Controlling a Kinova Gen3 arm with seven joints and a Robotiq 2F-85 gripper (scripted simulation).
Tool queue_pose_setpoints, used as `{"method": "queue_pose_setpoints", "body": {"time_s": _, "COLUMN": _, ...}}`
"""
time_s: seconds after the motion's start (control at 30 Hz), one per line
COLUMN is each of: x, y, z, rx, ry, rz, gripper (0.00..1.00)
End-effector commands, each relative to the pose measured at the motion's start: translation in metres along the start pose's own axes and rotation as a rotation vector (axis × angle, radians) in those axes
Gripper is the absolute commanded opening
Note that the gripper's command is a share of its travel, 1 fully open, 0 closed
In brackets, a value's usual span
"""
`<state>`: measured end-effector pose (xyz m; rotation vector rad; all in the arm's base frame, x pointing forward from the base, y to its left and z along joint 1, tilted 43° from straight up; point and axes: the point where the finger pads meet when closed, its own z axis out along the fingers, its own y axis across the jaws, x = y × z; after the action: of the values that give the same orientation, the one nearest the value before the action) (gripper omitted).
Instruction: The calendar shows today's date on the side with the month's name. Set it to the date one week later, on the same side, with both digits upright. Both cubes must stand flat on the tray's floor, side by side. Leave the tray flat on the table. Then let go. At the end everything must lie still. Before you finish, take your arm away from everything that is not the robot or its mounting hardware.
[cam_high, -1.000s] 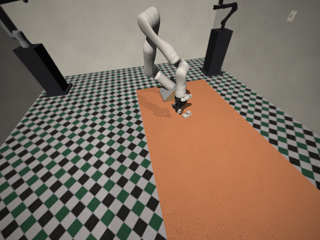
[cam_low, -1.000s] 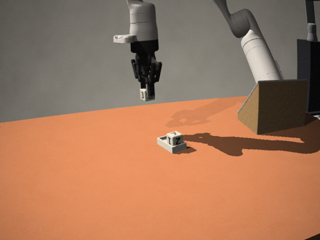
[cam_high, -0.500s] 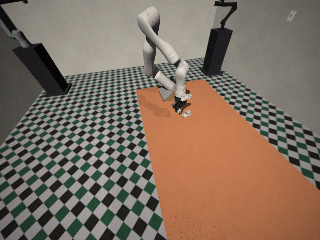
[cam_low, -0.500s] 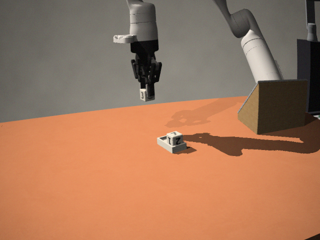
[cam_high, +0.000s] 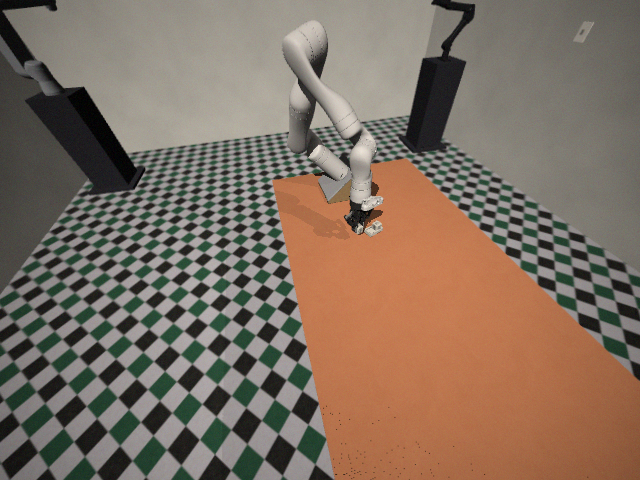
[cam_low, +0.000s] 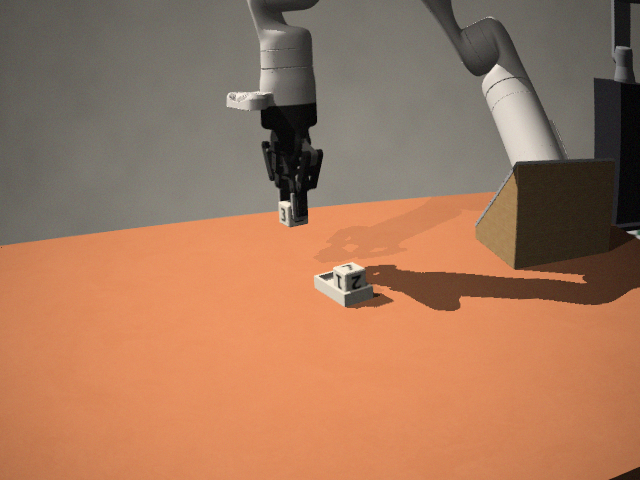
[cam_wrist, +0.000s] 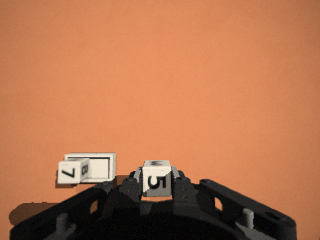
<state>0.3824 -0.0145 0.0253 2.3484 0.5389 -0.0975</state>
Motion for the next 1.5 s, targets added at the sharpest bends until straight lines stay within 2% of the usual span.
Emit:
{"method": "queue_pose_setpoints", "body": {"time_s": 0.0, "x": -0.006, "y": 0.001, "z": 0.019, "rx": -0.007, "ry": -0.021, "rz": -0.001, "gripper": 0.26}}
{"method": "queue_pose_setpoints", "body": {"time_s": 0.1, "x": -0.006, "y": 0.001, "z": 0.024, "rx": -0.007, "ry": -0.021, "rz": -0.001, "gripper": 0.26}}
{"method": "queue_pose_setpoints", "body": {"time_s": 0.3, "x": -0.007, "y": 0.001, "z": 0.05, "rx": -0.007, "ry": -0.021, "rz": -0.001, "gripper": 0.26}}
{"method": "queue_pose_setpoints", "body": {"time_s": 0.47, "x": -0.007, "y": 0.001, "z": 0.061, "rx": -0.007, "ry": -0.021, "rz": -0.001, "gripper": 0.26}}
{"method": "queue_pose_setpoints", "body": {"time_s": 1.47, "x": -0.007, "y": 0.001, "z": 0.063, "rx": -0.007, "ry": -0.021, "rz": -0.001, "gripper": 0.26}}
